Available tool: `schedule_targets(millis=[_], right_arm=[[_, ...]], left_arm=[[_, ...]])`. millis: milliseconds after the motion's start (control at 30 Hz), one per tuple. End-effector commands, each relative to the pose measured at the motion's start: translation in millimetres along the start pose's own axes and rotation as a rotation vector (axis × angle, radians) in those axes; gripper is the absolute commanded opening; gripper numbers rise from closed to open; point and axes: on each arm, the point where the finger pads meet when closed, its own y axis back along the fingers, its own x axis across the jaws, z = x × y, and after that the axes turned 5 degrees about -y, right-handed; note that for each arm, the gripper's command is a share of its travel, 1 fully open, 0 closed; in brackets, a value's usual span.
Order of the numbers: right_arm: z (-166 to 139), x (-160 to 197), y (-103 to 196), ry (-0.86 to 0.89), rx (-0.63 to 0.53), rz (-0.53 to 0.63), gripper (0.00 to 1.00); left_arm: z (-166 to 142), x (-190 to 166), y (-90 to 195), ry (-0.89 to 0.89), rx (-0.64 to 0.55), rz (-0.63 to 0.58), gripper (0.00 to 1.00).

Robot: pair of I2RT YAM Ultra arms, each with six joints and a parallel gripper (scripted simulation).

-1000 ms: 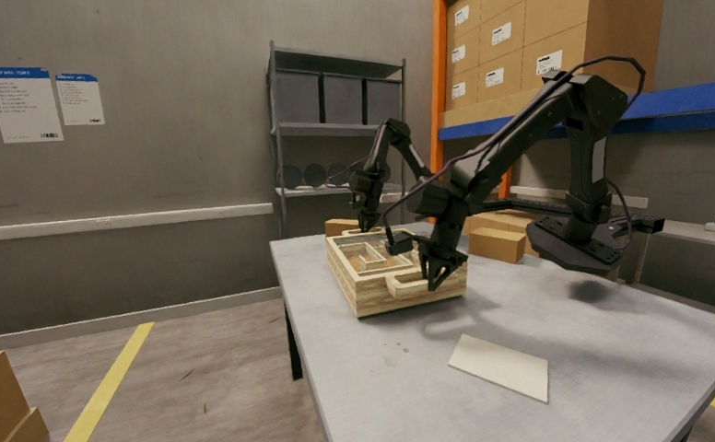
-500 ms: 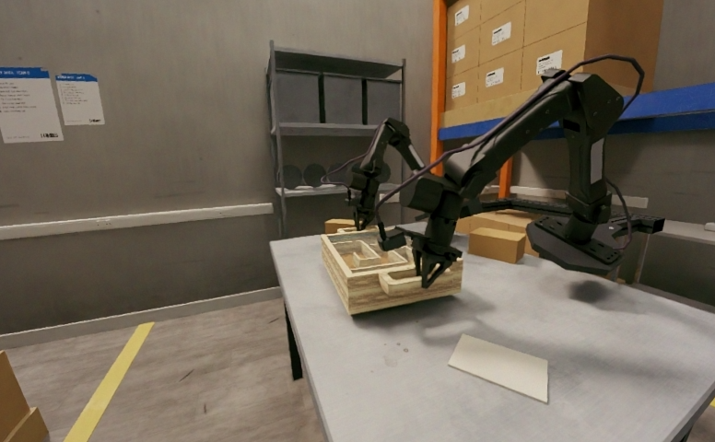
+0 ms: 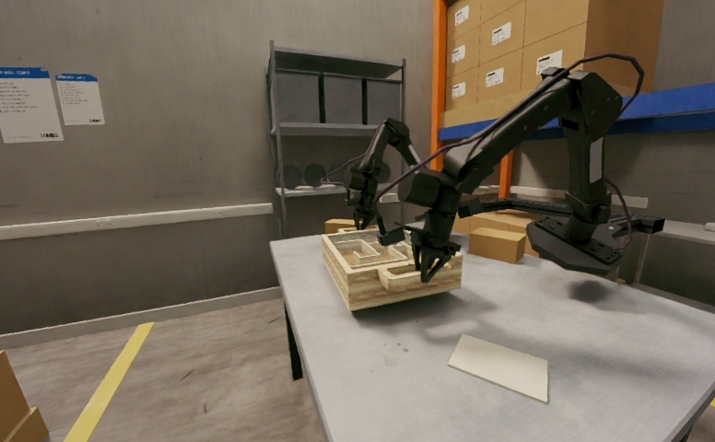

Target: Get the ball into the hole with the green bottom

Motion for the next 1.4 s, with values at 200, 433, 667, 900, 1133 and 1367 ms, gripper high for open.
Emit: schedule_targets(millis=[200, 433, 667, 900, 1133, 1367], right_arm=[[26, 12, 27, -0.010, -0.180, -0.005, 0.00], [47, 16, 36, -0.024, -0.205, 0.023, 0.00], [52, 13, 29, -0.043, -0.209, 0.066, 0.00], [42, 11, 34, -0.054, -0.205, 0.003, 0.00], [24, 19, 23, -0.003, -0.203, 0.048, 0.00], [39, 7, 21, -0.049, -0.159, 0.016, 0.00]], left_arm=[[30, 5, 15, 0.028, -0.199, -0.013, 0.00], [46, 10, 30, 0.031, -0.208, 0.012, 0.00], [45, 11, 36, 0.028, -0.198, 0.044, 0.00], [25, 7, 15, 0.025, -0.182, -0.021, 0.00], [25, 8, 17, 0.023, -0.199, 0.026, 0.00], [43, 3, 27, 0.019, -0.180, -0.001, 0.00]])
